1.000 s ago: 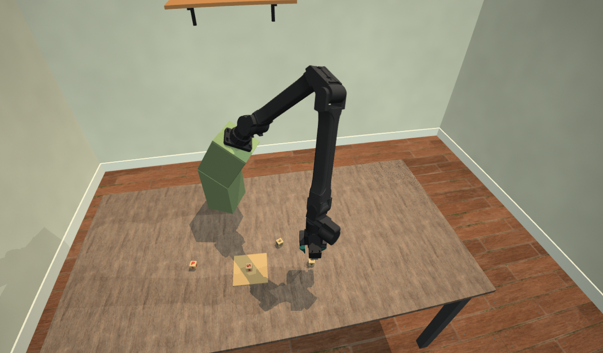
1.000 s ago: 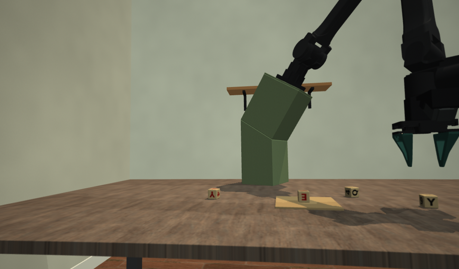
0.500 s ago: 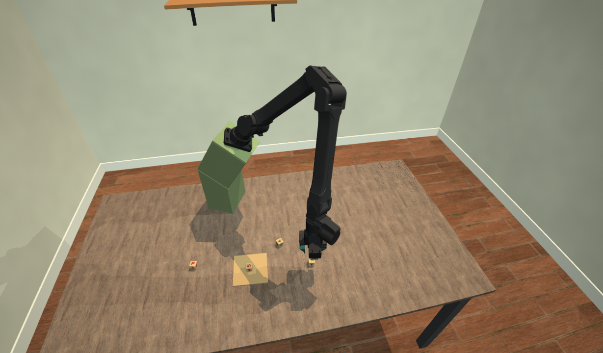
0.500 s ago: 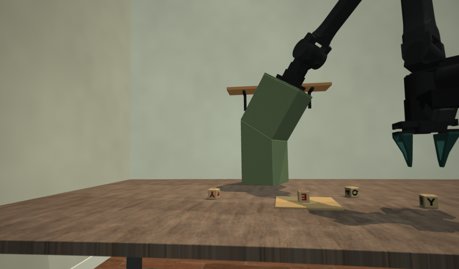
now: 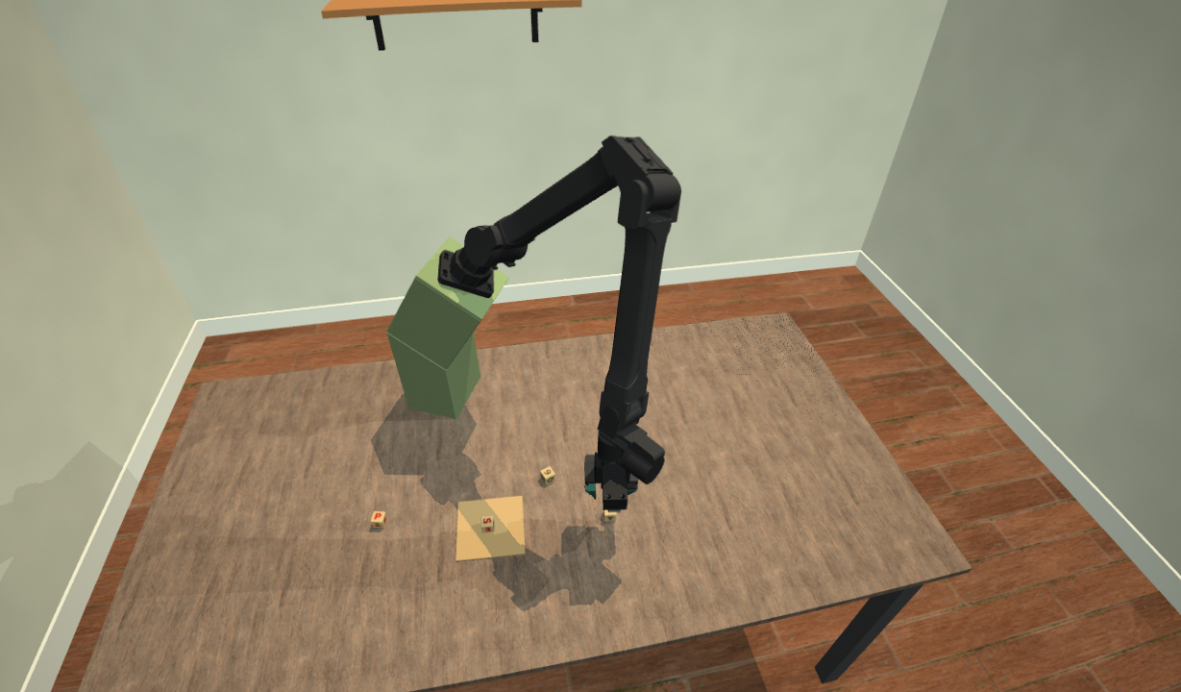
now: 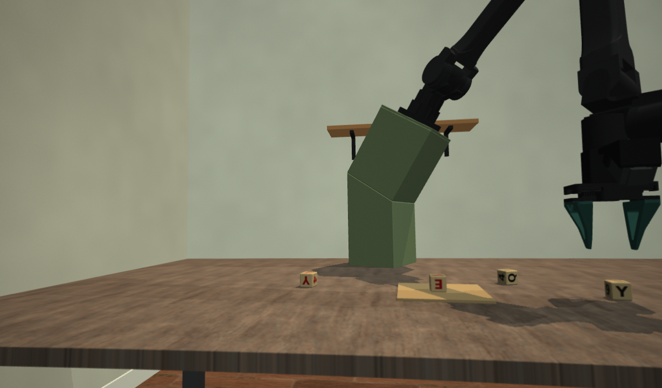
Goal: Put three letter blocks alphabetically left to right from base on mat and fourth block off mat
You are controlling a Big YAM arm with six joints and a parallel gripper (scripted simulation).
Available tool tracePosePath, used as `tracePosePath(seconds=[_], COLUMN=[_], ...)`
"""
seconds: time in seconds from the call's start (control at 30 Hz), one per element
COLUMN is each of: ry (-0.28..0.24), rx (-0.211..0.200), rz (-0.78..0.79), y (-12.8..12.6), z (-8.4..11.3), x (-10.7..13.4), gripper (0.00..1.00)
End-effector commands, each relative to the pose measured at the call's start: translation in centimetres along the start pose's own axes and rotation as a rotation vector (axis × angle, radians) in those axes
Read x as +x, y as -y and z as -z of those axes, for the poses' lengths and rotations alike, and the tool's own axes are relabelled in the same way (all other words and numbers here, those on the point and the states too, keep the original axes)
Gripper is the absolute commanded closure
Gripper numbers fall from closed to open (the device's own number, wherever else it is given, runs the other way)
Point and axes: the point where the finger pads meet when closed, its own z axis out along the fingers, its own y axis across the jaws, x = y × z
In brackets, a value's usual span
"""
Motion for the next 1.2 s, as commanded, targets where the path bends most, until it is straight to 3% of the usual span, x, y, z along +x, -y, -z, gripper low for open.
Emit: tracePosePath(seconds=[0.0, 0.17, 0.2, 0.27, 0.4, 0.63, 0.73, 0.77, 0.83, 1.17], ry=[0.019, 0.02, 0.052, 0.02, 0.018, 0.017, 0.022, 0.044, 0.021, 0.02], rx=[-0.021, -0.021, -0.048, -0.02, -0.02, -0.02, -0.026, -0.043, -0.018, -0.02], rz=[0.0, -0.001, 0.002, -0.002, 0.0, 0.0, 0.002, 0.002, -0.006, -0.004], y=[-1.3, -1.3, -2.5, -1.3, -1.3, -1.3, -1.6, -2.4, -1.1, -1.2], z=[-0.5, -0.9, 0.6, -1.4, -2.1, -3.2, -3.0, -2.0, -3.6, -4.2], x=[-0.6, -0.7, -1.9, -0.7, -0.5, -0.5, -0.6, -1.6, -0.7, -0.6], gripper=[0.41, 0.41, 0.41, 0.41, 0.41, 0.41, 0.41, 0.41, 0.41, 0.41])
